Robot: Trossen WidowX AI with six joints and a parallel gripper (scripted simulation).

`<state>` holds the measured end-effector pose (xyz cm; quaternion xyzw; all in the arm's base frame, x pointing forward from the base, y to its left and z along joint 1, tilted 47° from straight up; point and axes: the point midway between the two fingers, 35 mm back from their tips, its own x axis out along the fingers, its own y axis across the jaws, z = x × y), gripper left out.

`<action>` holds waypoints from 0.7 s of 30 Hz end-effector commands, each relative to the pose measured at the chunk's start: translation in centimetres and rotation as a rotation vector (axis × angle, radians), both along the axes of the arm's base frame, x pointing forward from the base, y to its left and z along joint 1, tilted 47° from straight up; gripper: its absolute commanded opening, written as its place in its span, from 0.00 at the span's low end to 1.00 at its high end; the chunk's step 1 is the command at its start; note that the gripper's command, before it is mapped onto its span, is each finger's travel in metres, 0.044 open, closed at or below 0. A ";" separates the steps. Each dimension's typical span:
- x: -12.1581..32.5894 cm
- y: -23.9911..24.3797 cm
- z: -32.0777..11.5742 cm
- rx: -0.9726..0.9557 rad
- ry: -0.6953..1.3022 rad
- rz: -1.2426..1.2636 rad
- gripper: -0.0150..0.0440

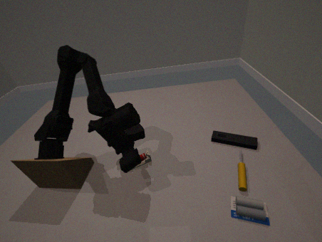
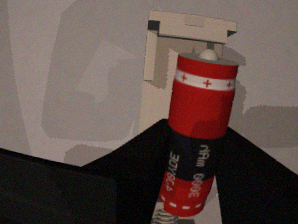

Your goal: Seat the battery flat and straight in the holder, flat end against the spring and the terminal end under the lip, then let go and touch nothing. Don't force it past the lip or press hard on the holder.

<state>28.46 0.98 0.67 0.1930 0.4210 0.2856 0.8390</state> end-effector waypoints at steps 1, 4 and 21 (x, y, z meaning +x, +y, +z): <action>-0.2 -0.1 -0.7 -0.031 0.039 0.011 0.38; -0.2 -0.1 -0.7 -0.037 0.052 0.024 0.38; -0.1 0.3 -0.4 -0.078 0.125 0.101 0.38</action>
